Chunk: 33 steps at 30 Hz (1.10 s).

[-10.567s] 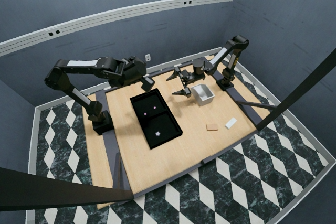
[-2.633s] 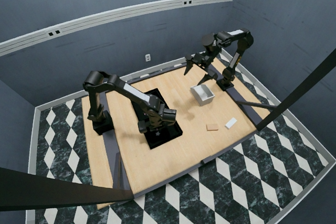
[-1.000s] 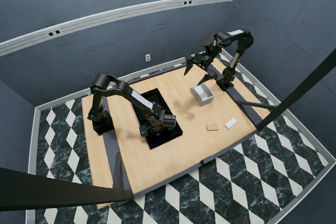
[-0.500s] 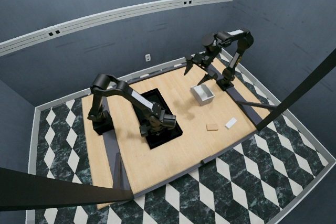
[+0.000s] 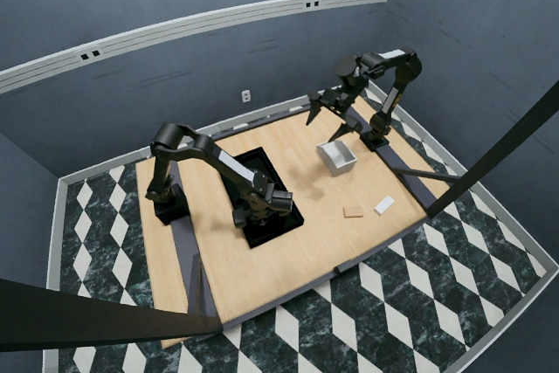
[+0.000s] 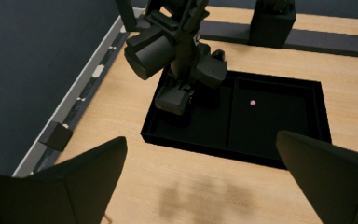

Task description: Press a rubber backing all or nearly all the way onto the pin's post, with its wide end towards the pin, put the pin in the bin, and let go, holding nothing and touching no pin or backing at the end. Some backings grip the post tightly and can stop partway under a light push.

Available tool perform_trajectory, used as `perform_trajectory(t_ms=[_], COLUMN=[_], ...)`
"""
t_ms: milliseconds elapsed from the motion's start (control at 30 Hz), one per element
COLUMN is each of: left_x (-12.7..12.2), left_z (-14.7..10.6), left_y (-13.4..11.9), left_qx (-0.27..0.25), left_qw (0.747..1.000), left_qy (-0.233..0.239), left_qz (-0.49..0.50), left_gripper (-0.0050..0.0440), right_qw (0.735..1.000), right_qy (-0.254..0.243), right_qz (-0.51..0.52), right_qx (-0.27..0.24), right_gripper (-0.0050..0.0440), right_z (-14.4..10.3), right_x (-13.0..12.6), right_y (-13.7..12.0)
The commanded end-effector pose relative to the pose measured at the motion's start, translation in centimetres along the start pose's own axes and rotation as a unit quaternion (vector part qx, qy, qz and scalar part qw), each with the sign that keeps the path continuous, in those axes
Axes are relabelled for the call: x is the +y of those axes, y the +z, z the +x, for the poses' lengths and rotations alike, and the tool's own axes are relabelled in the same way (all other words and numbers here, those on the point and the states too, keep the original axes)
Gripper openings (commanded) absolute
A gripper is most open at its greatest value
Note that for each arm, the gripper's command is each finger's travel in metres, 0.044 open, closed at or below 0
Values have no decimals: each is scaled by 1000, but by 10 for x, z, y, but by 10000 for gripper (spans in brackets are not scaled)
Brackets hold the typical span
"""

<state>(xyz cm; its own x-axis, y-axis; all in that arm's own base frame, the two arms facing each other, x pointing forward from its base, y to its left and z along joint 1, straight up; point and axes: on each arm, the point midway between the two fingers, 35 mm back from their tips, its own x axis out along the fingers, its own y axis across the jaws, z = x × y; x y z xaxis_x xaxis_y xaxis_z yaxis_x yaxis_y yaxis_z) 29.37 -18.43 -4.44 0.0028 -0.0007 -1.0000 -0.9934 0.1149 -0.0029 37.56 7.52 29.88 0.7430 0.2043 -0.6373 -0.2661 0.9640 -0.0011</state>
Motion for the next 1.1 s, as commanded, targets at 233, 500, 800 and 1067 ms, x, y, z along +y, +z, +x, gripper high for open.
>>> perform_trajectory(t_ms=[233, 500, 800, 1067], left_x=[-7, 0, -1, 0], left_z=[-4, 7, 11, 16], left_y=[-3, 0, 0, 0], left_qx=[6, 0, 0, 0], left_qw=[1000, 1000, 1000, 1000], left_qy=[-13, 0, -2, -1], left_qz=[0, 0, 0, 0], left_gripper=[-50, -50, -50, -50], right_qw=[1000, 1000, 1000, 1000], right_qy=[0, 0, 0, 0], right_qz=[-1, -1, -1, -1], right_qx=[-12, -12, -12, -12], right_gripper=[440, 440, 440, 440], right_z=[-7, -7, -7, -7], right_x=[0, 0, 0, 0], right_y=[6, 6, 6, 6])
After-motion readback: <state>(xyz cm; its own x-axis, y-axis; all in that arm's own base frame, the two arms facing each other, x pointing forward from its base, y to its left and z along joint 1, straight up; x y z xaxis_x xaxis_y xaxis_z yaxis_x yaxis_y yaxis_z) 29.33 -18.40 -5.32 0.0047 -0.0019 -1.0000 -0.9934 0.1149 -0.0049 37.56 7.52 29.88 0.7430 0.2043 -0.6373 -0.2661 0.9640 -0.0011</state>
